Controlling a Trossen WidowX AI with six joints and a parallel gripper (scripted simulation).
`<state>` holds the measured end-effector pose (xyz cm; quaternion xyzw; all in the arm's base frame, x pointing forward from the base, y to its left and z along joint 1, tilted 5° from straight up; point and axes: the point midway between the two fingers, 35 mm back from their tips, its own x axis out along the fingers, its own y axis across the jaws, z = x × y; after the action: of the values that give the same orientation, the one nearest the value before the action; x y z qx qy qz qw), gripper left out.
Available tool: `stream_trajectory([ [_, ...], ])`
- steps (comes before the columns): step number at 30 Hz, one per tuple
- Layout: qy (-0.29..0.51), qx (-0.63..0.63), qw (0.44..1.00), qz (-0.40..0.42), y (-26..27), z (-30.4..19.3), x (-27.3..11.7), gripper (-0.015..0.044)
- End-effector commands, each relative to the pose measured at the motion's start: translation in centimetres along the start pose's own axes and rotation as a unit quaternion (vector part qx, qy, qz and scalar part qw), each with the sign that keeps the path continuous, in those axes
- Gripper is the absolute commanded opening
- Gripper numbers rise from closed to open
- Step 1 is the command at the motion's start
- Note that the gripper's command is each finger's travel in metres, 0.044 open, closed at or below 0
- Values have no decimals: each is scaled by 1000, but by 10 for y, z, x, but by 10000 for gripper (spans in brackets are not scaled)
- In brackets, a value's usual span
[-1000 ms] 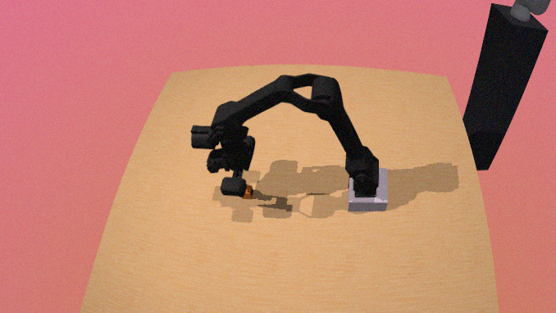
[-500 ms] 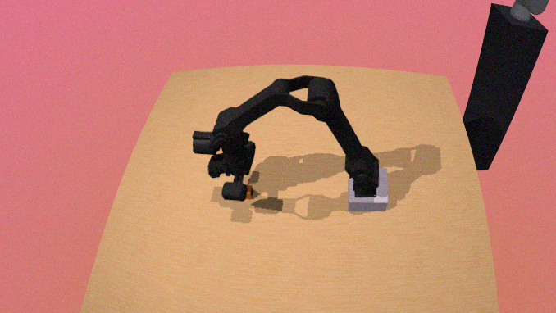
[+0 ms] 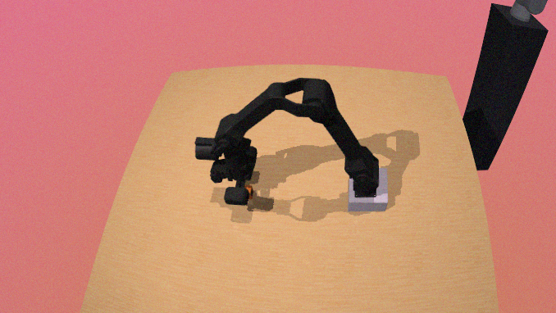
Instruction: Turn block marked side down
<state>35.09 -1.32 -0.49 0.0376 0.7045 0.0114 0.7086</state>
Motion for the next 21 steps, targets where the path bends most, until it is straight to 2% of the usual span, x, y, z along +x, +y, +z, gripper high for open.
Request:
stream_trajectory([
  [1, 3, 2, 1000, -1, 0, -2, 4, 335],
  [9, 3, 2, 1000, -1, 0, -2, 4, 125],
  [21, 3, 2, 1000, -1, 0, -2, 4, 45],
])
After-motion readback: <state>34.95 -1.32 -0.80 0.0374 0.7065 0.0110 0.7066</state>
